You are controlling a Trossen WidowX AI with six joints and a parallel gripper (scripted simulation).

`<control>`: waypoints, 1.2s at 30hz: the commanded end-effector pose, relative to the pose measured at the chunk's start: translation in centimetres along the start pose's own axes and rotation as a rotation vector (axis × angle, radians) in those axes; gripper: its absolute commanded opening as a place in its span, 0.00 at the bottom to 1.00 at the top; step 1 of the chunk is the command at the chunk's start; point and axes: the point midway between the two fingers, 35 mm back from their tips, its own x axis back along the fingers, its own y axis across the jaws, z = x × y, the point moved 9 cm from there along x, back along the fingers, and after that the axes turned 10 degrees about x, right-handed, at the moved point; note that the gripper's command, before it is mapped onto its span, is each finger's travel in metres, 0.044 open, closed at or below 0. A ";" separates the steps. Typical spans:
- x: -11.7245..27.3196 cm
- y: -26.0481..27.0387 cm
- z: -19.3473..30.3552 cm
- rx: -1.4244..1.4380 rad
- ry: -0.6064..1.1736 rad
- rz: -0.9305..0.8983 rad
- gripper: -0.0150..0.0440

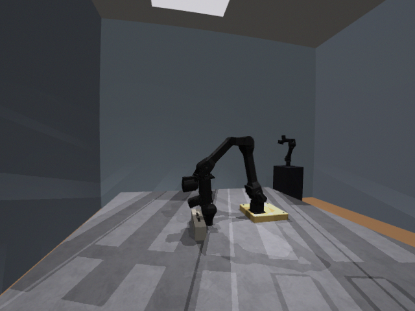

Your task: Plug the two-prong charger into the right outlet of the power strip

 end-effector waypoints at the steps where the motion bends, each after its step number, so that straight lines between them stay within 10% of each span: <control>1: -0.1 0.0 0.2 -0.003 -0.002 0.002 1.00; 36: -0.1 0.4 2.0 -0.005 -0.016 0.006 1.00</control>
